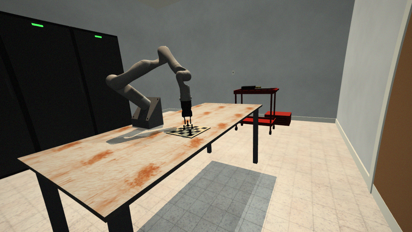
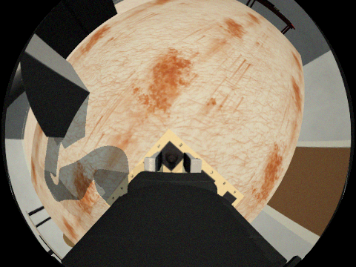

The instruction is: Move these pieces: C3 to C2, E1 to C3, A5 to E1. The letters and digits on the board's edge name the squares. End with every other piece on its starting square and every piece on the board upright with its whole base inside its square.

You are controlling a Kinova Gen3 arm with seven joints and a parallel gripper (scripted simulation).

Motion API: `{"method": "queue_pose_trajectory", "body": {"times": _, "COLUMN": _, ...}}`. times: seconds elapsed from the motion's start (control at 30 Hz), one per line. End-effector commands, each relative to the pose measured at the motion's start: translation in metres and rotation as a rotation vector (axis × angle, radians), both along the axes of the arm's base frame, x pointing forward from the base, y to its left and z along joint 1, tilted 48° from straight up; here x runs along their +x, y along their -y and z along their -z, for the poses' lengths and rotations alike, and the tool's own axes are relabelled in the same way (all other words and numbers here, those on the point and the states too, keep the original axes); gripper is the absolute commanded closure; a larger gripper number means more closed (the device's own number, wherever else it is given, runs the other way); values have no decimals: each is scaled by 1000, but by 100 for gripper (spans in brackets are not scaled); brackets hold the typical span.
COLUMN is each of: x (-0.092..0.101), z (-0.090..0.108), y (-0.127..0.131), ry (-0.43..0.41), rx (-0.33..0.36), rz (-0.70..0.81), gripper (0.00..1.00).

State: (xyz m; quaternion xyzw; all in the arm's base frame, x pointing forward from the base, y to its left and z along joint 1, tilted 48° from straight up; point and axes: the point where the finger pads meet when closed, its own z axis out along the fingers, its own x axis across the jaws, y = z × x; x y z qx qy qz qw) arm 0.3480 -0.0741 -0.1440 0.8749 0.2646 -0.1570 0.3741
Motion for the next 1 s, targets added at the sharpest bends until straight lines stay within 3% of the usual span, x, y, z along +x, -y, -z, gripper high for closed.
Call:
{"method": "queue_pose_trajectory", "body": {"times": 0.0, "x": 0, "z": 0, "y": 1, "ry": 1, "rx": 4, "rz": -2, "gripper": 27}}
{"method": "queue_pose_trajectory", "body": {"times": 0.2, "x": 0, "z": 0, "y": 1, "ry": 1, "rx": 4, "rz": -2, "gripper": 27}}
{"method": "queue_pose_trajectory", "body": {"times": 0.23, "x": 0, "z": 0, "y": 1, "ry": 1, "rx": 4, "rz": -2, "gripper": 100}}
{"method": "queue_pose_trajectory", "body": {"times": 0.97, "x": 0, "z": 0, "y": 1, "ry": 1, "rx": 4, "rz": -2, "gripper": 100}}
